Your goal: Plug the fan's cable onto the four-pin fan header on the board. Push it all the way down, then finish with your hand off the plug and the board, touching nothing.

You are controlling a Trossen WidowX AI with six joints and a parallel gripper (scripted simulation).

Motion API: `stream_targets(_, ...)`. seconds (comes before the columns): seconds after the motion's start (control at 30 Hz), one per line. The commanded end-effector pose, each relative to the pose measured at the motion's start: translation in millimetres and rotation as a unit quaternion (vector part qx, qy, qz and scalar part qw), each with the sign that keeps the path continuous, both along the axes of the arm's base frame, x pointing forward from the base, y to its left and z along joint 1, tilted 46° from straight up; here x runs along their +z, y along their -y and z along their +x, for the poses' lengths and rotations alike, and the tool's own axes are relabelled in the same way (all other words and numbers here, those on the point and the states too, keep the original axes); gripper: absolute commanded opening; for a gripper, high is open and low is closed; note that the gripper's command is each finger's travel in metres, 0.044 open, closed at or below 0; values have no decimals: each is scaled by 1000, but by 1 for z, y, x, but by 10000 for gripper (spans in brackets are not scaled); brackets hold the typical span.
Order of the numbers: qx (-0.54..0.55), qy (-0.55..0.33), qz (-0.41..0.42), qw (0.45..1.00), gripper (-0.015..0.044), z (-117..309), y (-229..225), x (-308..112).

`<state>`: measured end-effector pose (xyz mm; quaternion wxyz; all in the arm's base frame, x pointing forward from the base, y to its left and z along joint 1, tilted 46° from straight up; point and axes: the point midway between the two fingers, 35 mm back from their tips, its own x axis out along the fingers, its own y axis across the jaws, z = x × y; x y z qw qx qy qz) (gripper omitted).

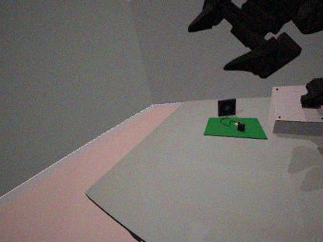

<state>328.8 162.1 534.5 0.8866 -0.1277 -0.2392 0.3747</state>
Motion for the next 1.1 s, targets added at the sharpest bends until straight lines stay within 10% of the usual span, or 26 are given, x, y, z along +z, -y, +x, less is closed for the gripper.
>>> stream_targets(0.0, -53, -12, -122, 991, 440, 43, 10, -63)
stream_targets(0.5, -41, -21, -459, 887, 440, 87, 65, -244)
stream_targets(1.07, 216, 51, -624, 749, 440, 17, 126, -402)
